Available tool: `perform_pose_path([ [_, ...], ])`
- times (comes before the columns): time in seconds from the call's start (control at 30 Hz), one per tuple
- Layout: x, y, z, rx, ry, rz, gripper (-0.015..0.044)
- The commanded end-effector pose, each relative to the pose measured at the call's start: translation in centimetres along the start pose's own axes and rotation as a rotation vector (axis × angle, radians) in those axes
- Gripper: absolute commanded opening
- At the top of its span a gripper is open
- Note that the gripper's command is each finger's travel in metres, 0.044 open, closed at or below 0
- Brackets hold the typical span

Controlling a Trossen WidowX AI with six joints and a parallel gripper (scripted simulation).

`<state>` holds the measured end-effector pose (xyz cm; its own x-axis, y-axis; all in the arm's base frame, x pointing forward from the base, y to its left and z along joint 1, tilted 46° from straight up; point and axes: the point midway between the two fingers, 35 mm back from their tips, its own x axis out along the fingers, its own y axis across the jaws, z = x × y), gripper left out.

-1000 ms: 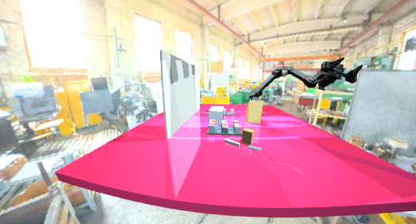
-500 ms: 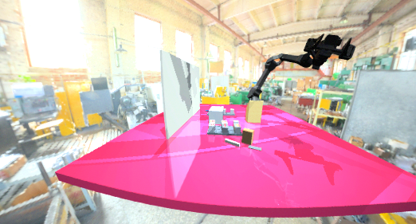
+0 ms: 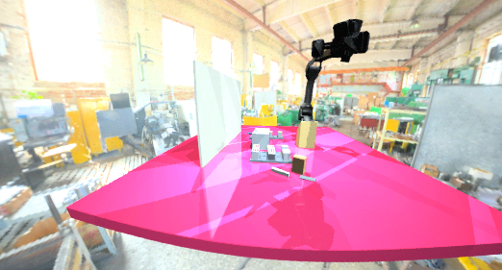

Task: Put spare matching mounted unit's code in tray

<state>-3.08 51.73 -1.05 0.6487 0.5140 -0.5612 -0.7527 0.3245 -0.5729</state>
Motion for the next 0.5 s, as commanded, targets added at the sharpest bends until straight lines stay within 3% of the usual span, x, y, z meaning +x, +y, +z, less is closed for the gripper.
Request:
perform_pose_path([
  [0.0,3.8,-6.1,-1.2,0.073,0.144,-0.072,0.044],
  [0.23,8.3,-16.6,-5.6,0.193,0.405,-0.197,0.044],
  [0.47,9.7,-26.7,-11.9,0.334,0.677,-0.306,0.044],
])
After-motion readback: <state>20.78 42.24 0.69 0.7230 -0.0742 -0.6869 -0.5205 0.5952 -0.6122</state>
